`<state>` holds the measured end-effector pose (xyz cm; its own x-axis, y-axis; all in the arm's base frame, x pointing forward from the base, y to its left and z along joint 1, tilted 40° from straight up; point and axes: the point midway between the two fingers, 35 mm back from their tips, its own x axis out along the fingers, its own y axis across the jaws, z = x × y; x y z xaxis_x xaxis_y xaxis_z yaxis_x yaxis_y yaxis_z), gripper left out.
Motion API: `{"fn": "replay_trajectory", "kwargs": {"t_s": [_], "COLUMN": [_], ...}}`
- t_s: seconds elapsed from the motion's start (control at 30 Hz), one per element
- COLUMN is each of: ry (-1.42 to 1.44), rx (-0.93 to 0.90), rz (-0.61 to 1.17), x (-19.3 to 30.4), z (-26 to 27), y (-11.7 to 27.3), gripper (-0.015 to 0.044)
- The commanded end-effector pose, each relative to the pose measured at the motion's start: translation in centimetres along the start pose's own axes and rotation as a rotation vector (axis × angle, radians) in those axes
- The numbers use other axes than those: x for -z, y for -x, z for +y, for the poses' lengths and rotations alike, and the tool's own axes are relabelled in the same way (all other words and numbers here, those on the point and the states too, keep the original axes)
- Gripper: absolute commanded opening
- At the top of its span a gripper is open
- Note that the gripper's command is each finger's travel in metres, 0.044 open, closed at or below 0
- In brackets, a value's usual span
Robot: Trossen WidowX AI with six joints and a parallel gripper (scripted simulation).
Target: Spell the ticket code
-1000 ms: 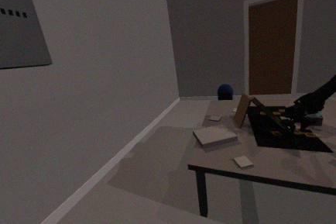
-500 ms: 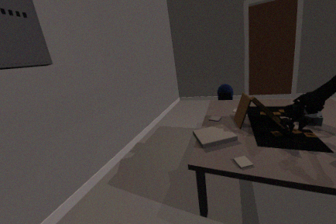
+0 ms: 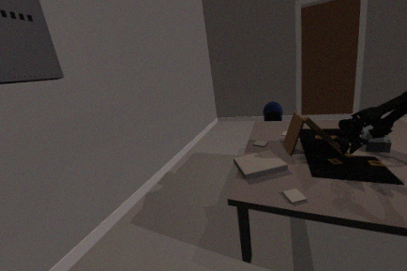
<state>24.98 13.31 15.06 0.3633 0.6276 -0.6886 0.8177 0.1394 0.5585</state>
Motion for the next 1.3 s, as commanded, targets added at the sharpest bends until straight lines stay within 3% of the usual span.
{"fn": "replay_trajectory", "kwargs": {"t_s": [0.0, 1.27], "ry": [0.070, 0.678], "rx": [-0.052, -0.362], "rz": [-0.018, -0.414], "x": [-0.8, -8.6], "z": [1.5, 11.2], "y": [0.8, 11.6], "gripper": [0.0000, 0.0000]}}
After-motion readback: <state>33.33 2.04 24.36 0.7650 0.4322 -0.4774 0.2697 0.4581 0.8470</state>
